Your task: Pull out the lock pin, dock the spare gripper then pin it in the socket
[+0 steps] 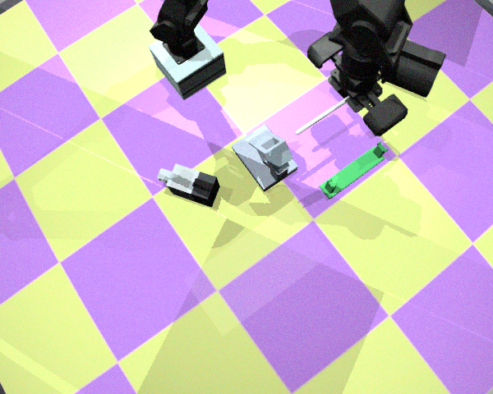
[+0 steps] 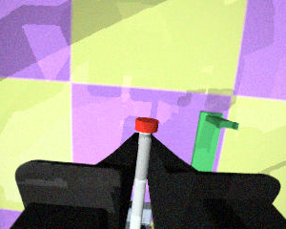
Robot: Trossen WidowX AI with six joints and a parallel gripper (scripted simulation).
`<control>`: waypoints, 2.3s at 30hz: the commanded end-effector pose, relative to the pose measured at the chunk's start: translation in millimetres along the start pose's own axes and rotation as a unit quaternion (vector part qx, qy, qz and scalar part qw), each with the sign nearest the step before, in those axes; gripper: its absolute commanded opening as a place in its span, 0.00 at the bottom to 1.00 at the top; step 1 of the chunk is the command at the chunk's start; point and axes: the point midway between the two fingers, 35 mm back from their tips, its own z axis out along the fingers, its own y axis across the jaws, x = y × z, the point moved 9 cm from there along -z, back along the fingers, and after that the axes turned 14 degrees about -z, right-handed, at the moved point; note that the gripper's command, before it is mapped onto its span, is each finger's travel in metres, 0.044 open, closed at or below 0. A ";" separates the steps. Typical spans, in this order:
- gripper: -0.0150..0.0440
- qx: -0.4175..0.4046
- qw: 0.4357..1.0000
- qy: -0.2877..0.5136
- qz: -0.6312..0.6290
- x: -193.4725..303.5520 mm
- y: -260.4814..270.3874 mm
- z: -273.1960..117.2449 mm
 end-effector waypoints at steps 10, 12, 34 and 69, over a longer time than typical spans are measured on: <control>0.25 0.000 1.000 0.000 0.000 -0.9 -0.4 -5.0; 0.25 0.000 1.000 0.000 0.000 -2.1 -4.4 -5.6; 0.25 0.002 1.000 -0.001 -0.003 -20.1 -68.9 -10.8; 0.25 0.012 1.000 -0.003 -0.005 -24.3 -100.9 17.3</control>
